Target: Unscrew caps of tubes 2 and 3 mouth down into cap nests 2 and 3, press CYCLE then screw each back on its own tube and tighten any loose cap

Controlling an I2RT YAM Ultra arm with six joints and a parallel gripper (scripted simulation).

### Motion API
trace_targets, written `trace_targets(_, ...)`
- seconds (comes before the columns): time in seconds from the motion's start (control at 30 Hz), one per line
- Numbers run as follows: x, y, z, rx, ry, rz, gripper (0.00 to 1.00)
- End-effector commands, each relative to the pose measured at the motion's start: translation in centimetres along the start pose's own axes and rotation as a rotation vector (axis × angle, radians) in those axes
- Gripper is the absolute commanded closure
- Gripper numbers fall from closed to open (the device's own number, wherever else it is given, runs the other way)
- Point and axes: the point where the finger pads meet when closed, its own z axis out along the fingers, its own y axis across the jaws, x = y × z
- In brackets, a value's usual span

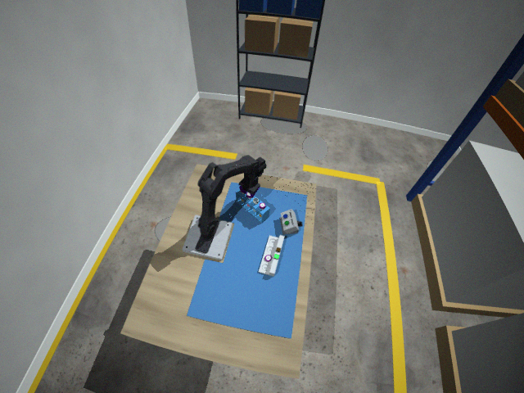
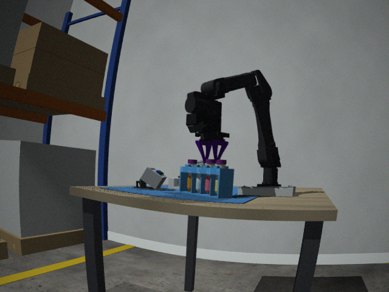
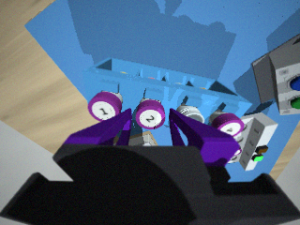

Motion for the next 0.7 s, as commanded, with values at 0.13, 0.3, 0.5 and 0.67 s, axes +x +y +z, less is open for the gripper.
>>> trace_targets(0.13,-0.28,-0.02,-0.45,0.005,-0.018,-0.226,0.51)
trace_targets(0.3,-0.28,-0.02,-0.44,0.005,-0.018,-0.226,1.00)
trace_targets(0.5,-0.28,-0.02,-0.44,0.005,-0.018,-0.226,1.00)
trace_targets(0.67,-0.28,-0.02,-0.44,0.005,-0.018,-0.226,1.00)
